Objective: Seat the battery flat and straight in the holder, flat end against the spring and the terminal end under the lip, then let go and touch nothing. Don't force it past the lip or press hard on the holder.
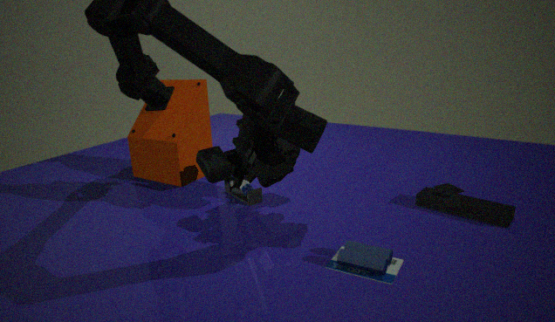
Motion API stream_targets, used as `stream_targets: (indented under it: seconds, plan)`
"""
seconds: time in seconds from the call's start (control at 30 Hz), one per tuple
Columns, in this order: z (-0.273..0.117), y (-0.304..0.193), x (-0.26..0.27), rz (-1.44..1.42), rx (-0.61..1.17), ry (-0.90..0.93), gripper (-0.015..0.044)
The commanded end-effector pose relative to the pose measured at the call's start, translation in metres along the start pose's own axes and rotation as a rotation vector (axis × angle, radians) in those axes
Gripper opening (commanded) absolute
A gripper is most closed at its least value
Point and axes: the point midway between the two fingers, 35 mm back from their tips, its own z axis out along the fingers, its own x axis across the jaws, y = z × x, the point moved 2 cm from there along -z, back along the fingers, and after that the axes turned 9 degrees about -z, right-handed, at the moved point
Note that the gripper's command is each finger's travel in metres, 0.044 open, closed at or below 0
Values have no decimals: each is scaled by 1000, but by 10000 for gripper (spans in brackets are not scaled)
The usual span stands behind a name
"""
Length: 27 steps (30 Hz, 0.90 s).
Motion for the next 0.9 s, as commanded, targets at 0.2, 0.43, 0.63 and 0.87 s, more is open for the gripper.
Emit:
stream_targets:
  seconds: [0.2, 0.43, 0.63, 0.87]
  plan:
    - [2, 4, 3, -1, -51, 2, 62]
    - [4, 4, 4, -6, -86, 2, 62]
    - [5, 4, 5, -10, -116, -1, 62]
    - [7, 3, 6, -15, -150, -4, 62]
